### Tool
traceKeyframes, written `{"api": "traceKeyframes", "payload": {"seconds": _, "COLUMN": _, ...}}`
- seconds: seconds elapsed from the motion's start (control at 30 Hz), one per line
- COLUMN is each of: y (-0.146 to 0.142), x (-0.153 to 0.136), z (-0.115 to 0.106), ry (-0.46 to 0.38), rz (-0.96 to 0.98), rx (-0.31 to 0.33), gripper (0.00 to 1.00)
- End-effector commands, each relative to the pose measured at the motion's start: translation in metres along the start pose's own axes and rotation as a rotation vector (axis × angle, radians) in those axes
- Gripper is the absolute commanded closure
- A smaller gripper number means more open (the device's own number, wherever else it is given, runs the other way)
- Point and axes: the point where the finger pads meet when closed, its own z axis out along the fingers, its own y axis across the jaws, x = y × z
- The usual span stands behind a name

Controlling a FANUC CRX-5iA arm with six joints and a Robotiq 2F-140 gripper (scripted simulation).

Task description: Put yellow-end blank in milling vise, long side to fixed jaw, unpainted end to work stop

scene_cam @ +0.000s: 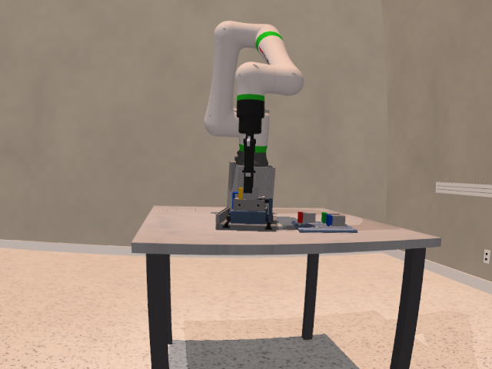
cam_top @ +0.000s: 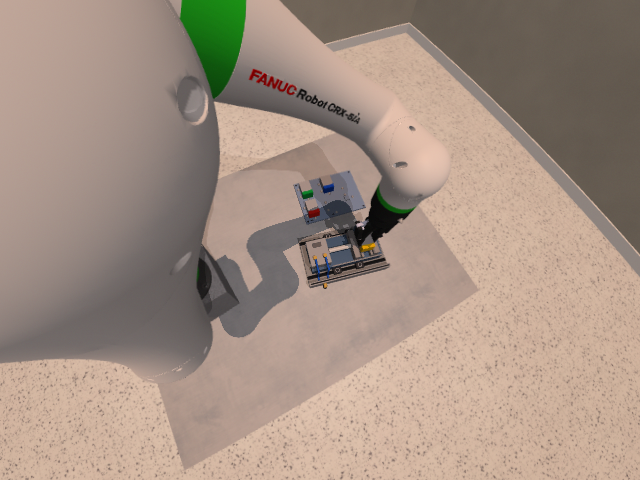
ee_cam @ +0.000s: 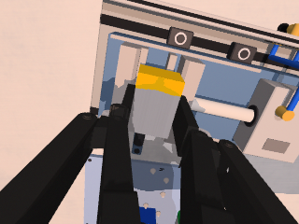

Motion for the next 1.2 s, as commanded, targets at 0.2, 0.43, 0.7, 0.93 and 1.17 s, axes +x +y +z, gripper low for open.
{"api": "traceKeyframes", "payload": {"seconds": 0.2, "y": -0.0008, "x": 0.0000, "z": -0.0012, "ry": 0.000, "rz": 0.000, "rx": 0.002, "gripper": 0.90}}
{"api": "traceKeyframes", "payload": {"seconds": 0.43, "y": -0.0007, "x": 0.0001, "z": -0.0028, "ry": 0.000, "rz": 0.000, "rx": 0.002, "gripper": 0.90}}
{"api": "traceKeyframes", "payload": {"seconds": 0.7, "y": -0.0007, "x": 0.0001, "z": -0.0038, "ry": 0.000, "rz": 0.000, "rx": 0.002, "gripper": 0.90}}
{"api": "traceKeyframes", "payload": {"seconds": 0.93, "y": -0.0007, "x": 0.0002, "z": -0.0049, "ry": 0.000, "rz": 0.000, "rx": 0.002, "gripper": 0.90}}
{"api": "traceKeyframes", "payload": {"seconds": 1.17, "y": -0.0007, "x": 0.0003, "z": -0.0058, "ry": 0.000, "rz": 0.000, "rx": 0.002, "gripper": 0.90}}
